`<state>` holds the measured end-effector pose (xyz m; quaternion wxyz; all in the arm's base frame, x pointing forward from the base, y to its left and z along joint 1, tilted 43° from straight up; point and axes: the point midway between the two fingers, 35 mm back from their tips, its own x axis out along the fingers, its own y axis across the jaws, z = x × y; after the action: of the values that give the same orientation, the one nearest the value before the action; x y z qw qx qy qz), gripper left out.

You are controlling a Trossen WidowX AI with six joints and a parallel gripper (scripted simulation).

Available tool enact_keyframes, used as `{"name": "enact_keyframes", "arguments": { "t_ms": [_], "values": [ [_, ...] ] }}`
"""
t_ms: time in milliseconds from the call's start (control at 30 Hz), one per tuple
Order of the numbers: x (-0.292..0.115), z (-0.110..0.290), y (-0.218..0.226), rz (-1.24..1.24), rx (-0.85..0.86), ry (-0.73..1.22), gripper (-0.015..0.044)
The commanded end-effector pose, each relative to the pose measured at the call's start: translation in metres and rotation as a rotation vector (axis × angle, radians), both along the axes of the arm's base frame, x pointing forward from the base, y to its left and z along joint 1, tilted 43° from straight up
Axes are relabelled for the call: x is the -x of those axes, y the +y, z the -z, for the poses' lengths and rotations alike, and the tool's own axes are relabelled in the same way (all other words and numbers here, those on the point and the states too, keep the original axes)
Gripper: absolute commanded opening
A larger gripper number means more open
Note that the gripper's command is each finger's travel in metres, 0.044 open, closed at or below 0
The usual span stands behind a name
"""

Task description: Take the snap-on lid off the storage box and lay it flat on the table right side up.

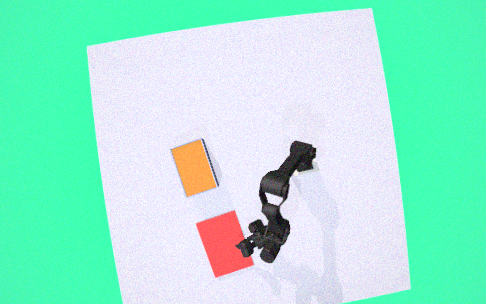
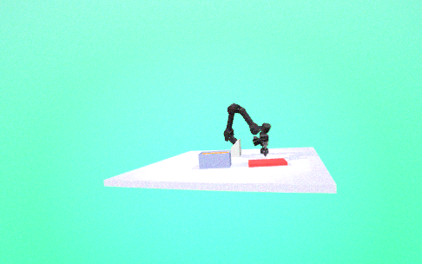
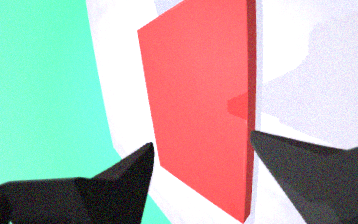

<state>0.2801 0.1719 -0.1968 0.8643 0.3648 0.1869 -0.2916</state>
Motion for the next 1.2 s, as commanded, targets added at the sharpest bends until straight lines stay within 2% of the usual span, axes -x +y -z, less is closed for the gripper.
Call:
{"name": "enact_keyframes", "arguments": {
  "t_ms": [0,900,1167],
  "values": [
    [0.009,-0.001,-0.001,-0.001,0.0,0.001,0.044],
    [0.064,-0.004,-0.005,-0.001,-0.001,0.005,0.044],
    [0.064,-0.012,0.004,-0.001,-0.002,0.005,0.044]
  ]
}}
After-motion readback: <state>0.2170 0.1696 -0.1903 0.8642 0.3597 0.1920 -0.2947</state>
